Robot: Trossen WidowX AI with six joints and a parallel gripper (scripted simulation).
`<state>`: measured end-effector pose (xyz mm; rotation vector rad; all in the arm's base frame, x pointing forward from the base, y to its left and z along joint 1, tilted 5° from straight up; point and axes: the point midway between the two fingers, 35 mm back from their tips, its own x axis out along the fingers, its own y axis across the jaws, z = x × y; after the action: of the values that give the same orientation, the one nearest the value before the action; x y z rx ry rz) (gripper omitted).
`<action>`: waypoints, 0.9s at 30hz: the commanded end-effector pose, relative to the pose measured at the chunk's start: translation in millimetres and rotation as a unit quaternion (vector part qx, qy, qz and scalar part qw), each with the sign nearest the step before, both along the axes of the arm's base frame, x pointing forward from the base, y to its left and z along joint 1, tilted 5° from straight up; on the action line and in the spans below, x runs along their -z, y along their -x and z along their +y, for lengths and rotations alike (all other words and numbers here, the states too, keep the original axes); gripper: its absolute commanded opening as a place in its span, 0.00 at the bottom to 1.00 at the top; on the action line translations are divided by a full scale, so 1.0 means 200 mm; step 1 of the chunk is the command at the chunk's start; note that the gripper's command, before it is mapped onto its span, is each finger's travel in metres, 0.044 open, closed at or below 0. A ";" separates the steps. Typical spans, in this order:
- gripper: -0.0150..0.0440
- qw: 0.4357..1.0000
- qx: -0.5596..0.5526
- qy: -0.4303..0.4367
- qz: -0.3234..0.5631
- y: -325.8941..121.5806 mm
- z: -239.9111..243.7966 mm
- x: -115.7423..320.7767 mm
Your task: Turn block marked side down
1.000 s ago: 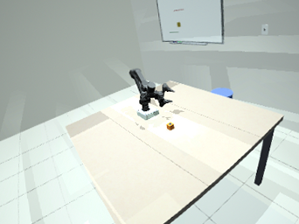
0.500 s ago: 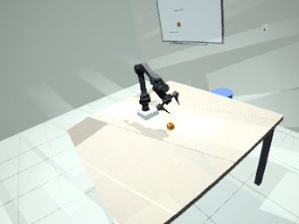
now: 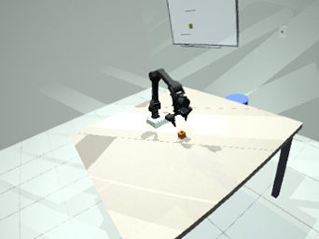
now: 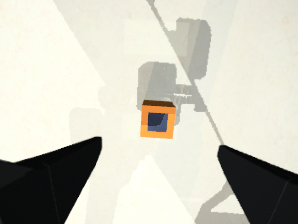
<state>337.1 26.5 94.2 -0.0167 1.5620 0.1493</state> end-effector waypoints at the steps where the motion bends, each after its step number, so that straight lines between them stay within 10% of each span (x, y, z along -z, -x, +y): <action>1: 1.00 1.000 -0.005 0.005 0.006 0.00 0.00 0.12; 27: 1.00 1.000 -0.005 0.005 0.006 0.01 0.03 0.35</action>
<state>337.7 32.4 33.8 -0.0315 1.5580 0.1577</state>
